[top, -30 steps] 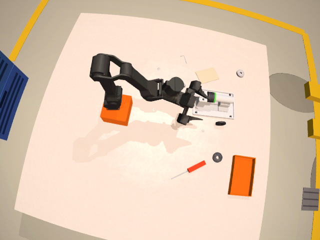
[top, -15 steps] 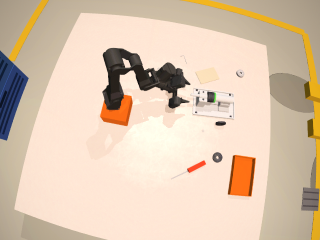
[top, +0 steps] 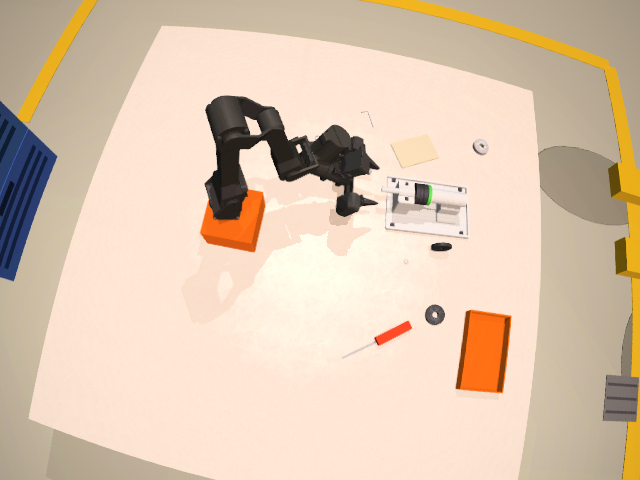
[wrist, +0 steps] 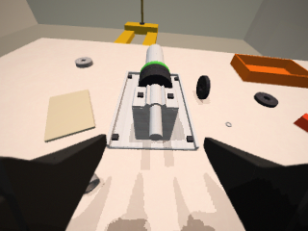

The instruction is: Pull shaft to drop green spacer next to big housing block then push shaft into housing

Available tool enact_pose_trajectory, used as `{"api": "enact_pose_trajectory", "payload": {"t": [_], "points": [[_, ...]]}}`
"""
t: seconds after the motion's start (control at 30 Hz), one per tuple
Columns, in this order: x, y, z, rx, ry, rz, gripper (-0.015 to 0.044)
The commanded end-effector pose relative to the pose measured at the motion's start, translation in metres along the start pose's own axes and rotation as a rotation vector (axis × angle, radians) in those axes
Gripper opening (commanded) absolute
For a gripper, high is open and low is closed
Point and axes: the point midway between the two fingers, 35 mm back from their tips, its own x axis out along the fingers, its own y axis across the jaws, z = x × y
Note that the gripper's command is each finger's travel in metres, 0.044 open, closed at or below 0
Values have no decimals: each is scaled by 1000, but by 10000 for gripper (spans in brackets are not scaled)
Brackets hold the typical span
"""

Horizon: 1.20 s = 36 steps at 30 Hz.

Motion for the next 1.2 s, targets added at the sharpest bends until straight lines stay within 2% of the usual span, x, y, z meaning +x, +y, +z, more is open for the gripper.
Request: {"api": "enact_pose_trajectory", "payload": {"t": [0.0, 0.47, 0.73, 1.17], "points": [[0, 0, 1, -4, -3, -4, 440], [0, 0, 1, -4, 3, -4, 440], [0, 0, 16, -3, 249, -4, 440], [-1, 0, 16, -3, 255, -4, 440]]}}
